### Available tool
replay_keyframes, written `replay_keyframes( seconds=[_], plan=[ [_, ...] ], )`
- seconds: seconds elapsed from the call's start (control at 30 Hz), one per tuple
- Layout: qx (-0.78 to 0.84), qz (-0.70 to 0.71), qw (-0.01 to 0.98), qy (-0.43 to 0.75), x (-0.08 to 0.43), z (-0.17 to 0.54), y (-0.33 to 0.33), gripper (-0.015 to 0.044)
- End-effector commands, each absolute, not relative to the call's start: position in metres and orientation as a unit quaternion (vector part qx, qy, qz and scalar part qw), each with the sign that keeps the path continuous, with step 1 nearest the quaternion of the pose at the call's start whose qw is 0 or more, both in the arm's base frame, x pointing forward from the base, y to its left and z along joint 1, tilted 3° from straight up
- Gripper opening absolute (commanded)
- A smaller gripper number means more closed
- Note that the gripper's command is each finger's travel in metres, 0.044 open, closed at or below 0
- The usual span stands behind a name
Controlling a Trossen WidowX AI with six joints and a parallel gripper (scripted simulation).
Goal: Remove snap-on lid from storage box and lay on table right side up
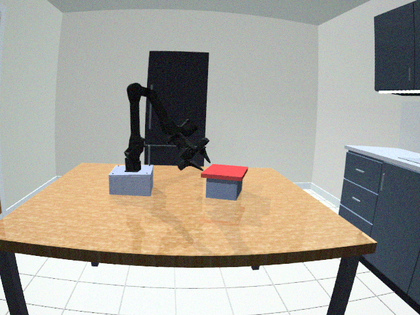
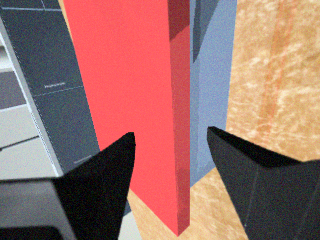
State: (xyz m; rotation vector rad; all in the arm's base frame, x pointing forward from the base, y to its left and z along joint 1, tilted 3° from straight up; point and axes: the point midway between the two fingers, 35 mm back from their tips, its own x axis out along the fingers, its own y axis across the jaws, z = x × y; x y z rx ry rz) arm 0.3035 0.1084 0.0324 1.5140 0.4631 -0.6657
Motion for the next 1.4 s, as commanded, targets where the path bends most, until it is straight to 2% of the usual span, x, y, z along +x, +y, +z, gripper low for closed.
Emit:
replay_keyframes(
  seconds=[0.0,0.4,0.53,0.83,0.93,1.37],
  plan=[
    [0.666,-0.293,0.654,0.207,0.308,0.026,0.108,0.0235],
    [0.666,-0.292,0.655,0.206,0.32,0.015,0.104,0.0235],
    [0.666,-0.292,0.655,0.206,0.32,0.015,0.104,0.013],
    [0.666,-0.292,0.655,0.206,0.32,0.015,0.104,0.007],
    [0.666,-0.292,0.655,0.206,0.32,0.015,0.104,0.0],
    [0.667,-0.293,0.654,0.203,0.32,0.018,0.103,0.0]
  ],
)
